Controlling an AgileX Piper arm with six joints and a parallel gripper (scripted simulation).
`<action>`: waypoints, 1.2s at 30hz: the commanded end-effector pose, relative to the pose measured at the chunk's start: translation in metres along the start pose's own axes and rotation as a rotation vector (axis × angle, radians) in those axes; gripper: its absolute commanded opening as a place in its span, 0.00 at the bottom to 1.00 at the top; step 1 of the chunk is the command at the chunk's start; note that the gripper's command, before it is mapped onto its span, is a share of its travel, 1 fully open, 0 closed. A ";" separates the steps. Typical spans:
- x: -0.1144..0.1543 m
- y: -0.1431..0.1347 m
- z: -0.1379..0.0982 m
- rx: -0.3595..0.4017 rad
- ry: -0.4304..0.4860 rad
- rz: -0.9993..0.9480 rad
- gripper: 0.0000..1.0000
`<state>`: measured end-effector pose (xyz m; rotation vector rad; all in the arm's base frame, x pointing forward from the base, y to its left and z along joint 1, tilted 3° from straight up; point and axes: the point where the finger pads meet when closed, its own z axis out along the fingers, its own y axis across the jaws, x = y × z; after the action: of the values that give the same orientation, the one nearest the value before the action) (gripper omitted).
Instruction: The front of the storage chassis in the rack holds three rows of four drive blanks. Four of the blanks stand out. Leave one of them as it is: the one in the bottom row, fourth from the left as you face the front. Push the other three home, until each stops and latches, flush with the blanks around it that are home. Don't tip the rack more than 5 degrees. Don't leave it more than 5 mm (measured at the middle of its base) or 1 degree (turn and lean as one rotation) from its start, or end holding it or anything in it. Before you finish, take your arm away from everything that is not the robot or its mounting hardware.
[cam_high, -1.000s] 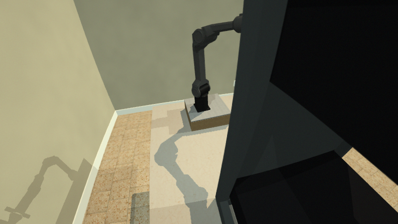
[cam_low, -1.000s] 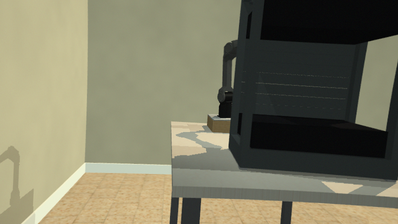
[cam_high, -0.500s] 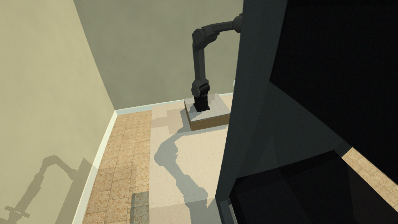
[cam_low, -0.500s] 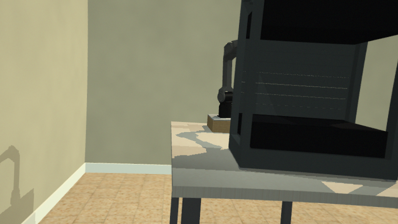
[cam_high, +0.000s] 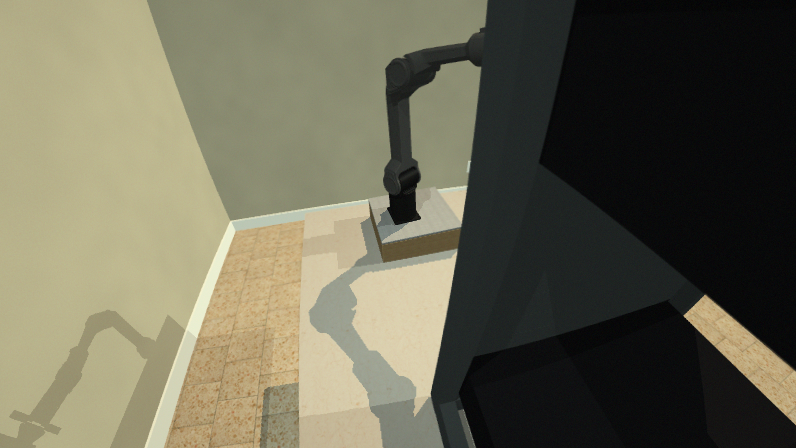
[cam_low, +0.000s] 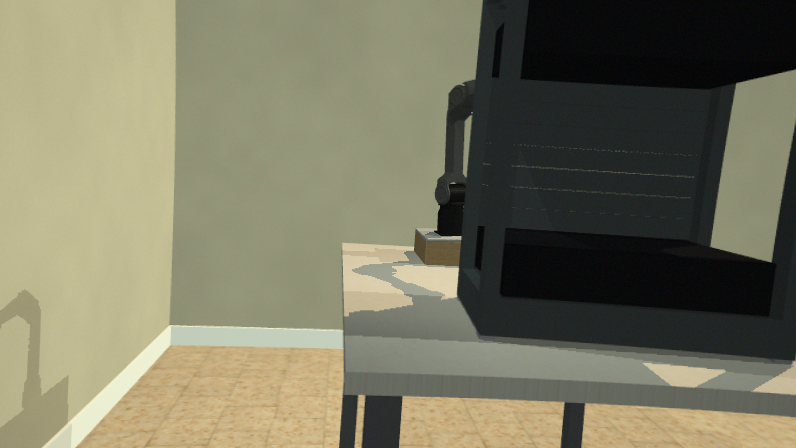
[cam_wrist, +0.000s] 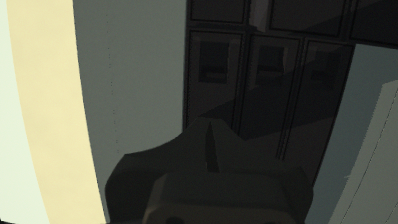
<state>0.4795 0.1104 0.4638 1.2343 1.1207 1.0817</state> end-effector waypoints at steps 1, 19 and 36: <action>0.000 -0.002 0.003 0.003 -0.003 -0.002 0.00; -0.001 -0.003 0.007 0.003 -0.003 -0.002 0.00; 0.000 -0.003 -0.024 0.004 -0.003 -0.002 0.00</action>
<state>0.4671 0.1123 0.4597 1.2380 1.1253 1.0750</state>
